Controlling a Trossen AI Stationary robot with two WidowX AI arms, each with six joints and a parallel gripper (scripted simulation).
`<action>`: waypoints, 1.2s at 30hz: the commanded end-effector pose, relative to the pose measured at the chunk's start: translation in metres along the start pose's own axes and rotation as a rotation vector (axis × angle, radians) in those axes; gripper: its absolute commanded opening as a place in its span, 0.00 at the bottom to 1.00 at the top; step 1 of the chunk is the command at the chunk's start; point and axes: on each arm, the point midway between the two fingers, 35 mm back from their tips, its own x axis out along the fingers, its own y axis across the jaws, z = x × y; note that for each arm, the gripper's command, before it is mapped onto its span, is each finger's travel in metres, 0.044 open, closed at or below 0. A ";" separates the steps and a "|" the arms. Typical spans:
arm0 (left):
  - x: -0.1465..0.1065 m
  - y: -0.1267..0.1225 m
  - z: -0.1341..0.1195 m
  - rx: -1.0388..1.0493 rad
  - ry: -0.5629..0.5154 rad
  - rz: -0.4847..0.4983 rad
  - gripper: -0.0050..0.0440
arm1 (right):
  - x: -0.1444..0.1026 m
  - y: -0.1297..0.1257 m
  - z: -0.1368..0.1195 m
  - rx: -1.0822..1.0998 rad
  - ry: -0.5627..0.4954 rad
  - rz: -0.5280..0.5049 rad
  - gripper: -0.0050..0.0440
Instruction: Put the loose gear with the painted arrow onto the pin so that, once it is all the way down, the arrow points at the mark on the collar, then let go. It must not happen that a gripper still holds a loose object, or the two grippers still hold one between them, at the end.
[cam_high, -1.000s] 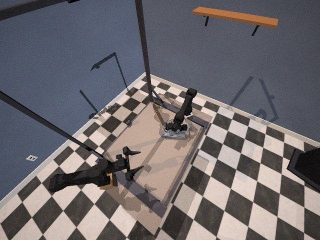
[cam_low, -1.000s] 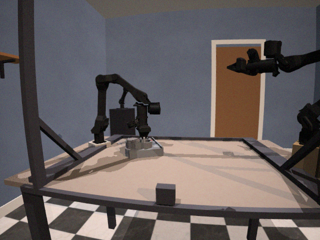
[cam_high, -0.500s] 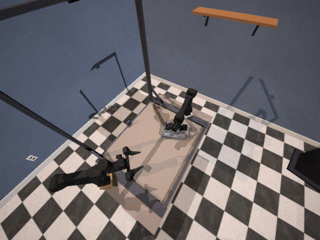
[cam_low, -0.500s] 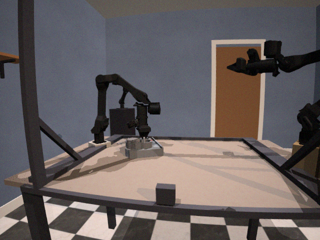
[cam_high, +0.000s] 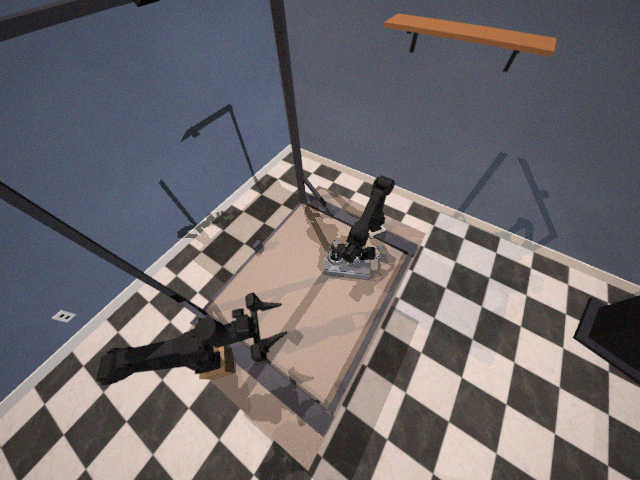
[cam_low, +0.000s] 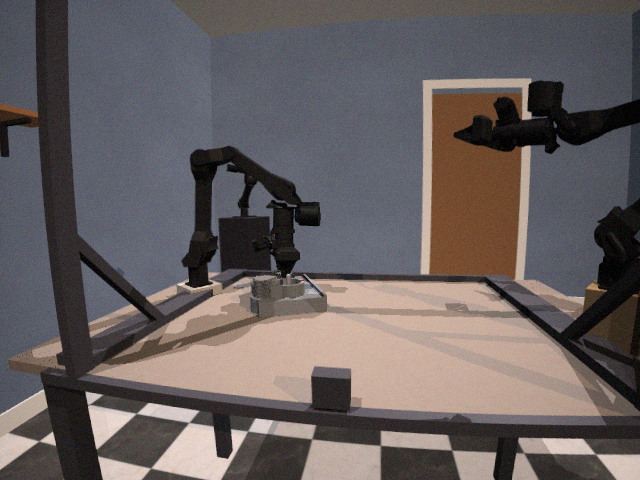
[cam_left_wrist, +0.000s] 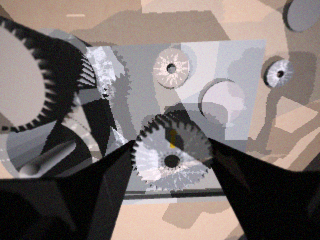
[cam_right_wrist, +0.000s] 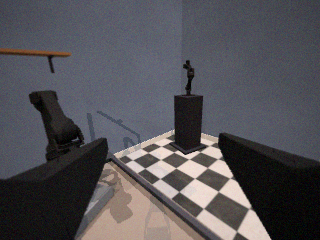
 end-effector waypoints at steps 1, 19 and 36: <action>-0.023 0.004 -0.009 0.001 0.065 0.025 0.10 | -0.001 0.000 0.008 0.000 -0.020 0.000 0.92; -0.033 0.005 -0.011 -0.001 0.081 0.033 0.10 | -0.001 0.000 0.008 0.000 -0.020 0.000 0.92; -0.033 0.005 -0.011 -0.002 0.081 0.033 0.10 | -0.001 0.000 0.008 0.000 -0.020 0.000 0.92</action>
